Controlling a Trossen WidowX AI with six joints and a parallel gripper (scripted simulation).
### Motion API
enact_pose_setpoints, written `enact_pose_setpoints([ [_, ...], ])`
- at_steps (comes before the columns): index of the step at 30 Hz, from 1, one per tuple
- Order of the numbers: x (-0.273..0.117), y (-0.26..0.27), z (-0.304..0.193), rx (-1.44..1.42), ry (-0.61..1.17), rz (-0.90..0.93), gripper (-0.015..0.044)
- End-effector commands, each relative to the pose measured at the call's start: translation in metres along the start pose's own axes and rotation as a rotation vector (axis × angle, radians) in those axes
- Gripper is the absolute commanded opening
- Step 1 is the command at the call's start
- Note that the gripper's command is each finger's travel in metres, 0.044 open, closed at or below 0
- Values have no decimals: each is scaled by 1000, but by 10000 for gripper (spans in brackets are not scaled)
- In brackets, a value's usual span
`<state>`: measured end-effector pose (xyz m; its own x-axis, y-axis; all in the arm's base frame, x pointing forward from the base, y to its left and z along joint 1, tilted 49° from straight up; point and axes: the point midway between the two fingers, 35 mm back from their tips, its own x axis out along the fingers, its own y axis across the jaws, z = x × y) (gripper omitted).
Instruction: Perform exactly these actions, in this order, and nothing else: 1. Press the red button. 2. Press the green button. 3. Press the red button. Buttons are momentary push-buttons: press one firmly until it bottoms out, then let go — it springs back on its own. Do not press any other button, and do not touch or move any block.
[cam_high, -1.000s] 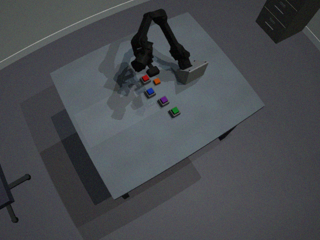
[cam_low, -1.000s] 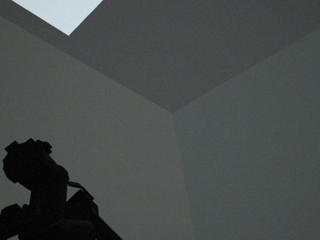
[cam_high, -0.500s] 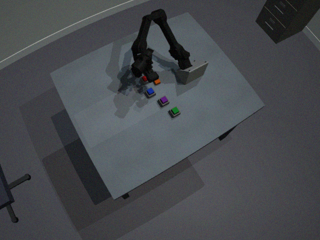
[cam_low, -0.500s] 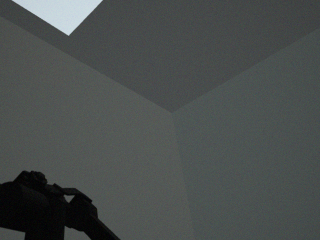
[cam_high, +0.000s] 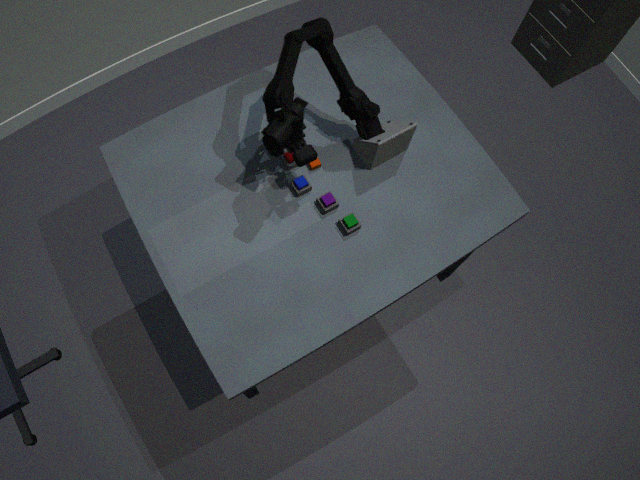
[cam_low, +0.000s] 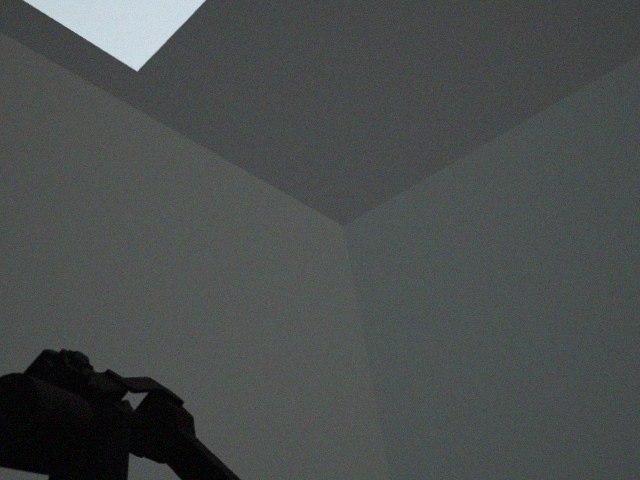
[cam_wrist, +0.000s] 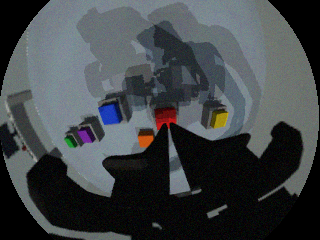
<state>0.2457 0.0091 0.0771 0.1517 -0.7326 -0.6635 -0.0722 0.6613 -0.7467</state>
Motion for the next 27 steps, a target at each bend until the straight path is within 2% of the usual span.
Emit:
enact_pose_setpoints([
  [1,8,0,-2,-7,4,-6,20],
  [14,29,-1,-2,-6,4,-8,20],
  [27,29,-1,-2,-6,4,-8,20],
])
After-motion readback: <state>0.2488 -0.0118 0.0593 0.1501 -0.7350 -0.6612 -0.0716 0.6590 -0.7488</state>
